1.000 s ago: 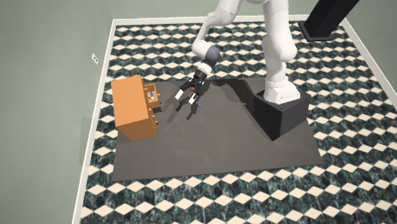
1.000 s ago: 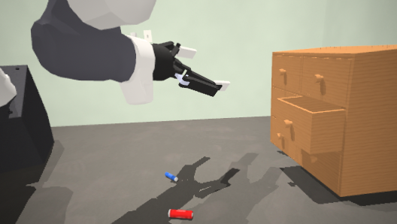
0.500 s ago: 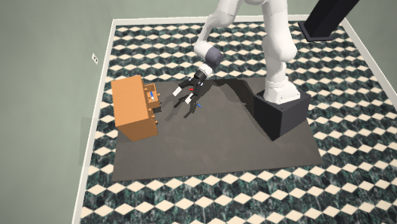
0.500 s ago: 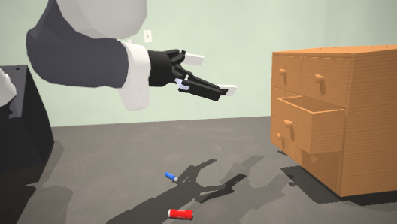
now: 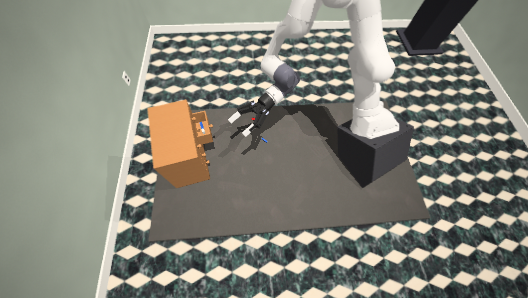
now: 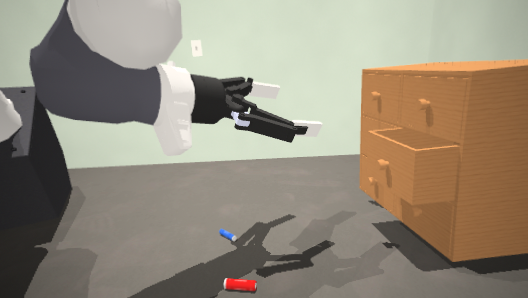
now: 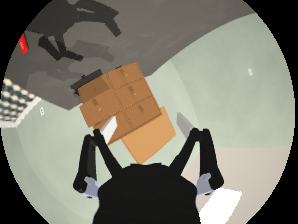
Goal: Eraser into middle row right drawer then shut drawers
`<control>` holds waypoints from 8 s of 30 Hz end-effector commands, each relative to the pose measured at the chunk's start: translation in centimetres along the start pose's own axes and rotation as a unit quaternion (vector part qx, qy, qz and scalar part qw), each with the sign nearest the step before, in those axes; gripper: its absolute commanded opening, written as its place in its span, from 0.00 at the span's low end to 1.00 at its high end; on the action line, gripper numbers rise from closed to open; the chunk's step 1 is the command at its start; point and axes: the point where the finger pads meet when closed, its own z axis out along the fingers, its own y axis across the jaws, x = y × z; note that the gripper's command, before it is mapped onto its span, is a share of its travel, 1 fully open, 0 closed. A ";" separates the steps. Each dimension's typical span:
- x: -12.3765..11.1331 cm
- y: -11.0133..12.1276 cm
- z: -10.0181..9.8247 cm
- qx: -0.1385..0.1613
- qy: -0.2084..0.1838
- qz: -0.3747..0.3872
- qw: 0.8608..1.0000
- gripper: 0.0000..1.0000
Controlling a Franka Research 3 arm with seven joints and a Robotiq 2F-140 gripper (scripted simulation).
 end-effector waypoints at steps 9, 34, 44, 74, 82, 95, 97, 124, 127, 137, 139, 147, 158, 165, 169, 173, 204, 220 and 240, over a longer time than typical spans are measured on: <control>0.4 -2.7 -0.5 0.054 -0.009 -0.059 0.997 1.00; 1.6 -6.8 -1.8 0.134 -0.002 -0.101 0.986 1.00; 2.0 -7.9 -2.3 0.155 0.003 -0.113 0.981 1.00; 3.0 -10.4 -3.6 0.202 0.018 -0.138 0.970 1.00; 3.2 -10.6 -3.7 0.207 0.020 -0.141 0.968 1.00; 3.3 -10.9 -3.9 0.212 0.022 -0.143 0.966 1.00; 3.3 -10.9 -3.9 0.212 0.023 -0.144 0.966 1.00; 3.3 -11.0 -4.0 0.214 0.023 -0.145 0.966 0.10; 3.3 -11.0 -4.0 0.214 0.023 -0.145 0.966 0.10; 3.3 -11.0 -4.0 0.214 0.023 -0.145 0.966 0.10; 3.3 -11.0 -4.0 0.214 0.023 -0.145 0.966 0.10; 3.3 -11.2 -3.6 0.214 0.023 -0.145 0.966 0.10; 3.1 -12.4 -0.8 0.214 0.023 -0.145 0.966 0.10; 3.0 -13.1 0.7 0.214 0.023 -0.145 0.966 0.10; 3.0 -13.5 1.6 0.214 0.023 -0.145 0.966 0.10; 2.9 -13.7 2.1 0.214 0.023 -0.145 0.966 0.10; 2.9 -13.8 2.2 0.214 0.023 -0.145 0.966 0.10; 3.0 -13.9 2.3 0.214 0.023 -0.145 0.966 0.10; 3.0 -13.9 2.2 0.214 0.023 -0.145 0.966 0.10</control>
